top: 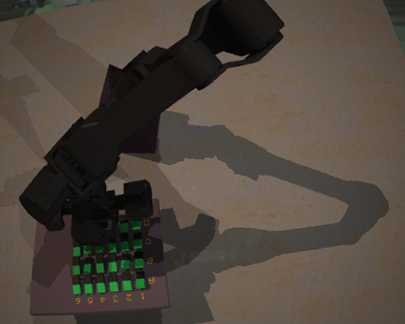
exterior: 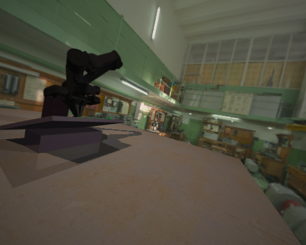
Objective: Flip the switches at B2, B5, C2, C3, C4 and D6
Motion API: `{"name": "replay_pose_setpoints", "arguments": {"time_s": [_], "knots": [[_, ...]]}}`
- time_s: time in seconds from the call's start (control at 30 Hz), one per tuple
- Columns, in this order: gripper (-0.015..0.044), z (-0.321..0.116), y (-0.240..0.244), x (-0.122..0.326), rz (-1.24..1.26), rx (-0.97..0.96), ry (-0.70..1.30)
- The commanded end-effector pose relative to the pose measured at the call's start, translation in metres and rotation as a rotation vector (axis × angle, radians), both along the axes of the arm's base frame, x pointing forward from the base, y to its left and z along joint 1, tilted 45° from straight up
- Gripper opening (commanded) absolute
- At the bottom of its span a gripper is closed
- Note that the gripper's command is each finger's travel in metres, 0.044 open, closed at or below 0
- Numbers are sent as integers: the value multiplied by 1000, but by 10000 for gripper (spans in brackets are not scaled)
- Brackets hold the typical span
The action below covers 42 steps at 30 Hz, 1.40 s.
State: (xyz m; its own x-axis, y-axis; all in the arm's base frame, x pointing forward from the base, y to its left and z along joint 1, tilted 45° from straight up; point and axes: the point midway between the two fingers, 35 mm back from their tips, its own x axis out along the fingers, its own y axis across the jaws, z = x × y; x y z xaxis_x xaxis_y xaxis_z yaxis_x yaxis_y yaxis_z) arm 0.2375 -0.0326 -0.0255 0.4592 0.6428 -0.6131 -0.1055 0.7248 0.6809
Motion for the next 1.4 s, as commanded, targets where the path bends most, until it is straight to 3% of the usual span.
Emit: {"name": "replay_pose_setpoints", "arguments": {"time_s": [0.0, 1.37], "knots": [[0, 0, 0, 0, -3, 5, 1], [0, -3, 4, 2, -3, 5, 1]]}}
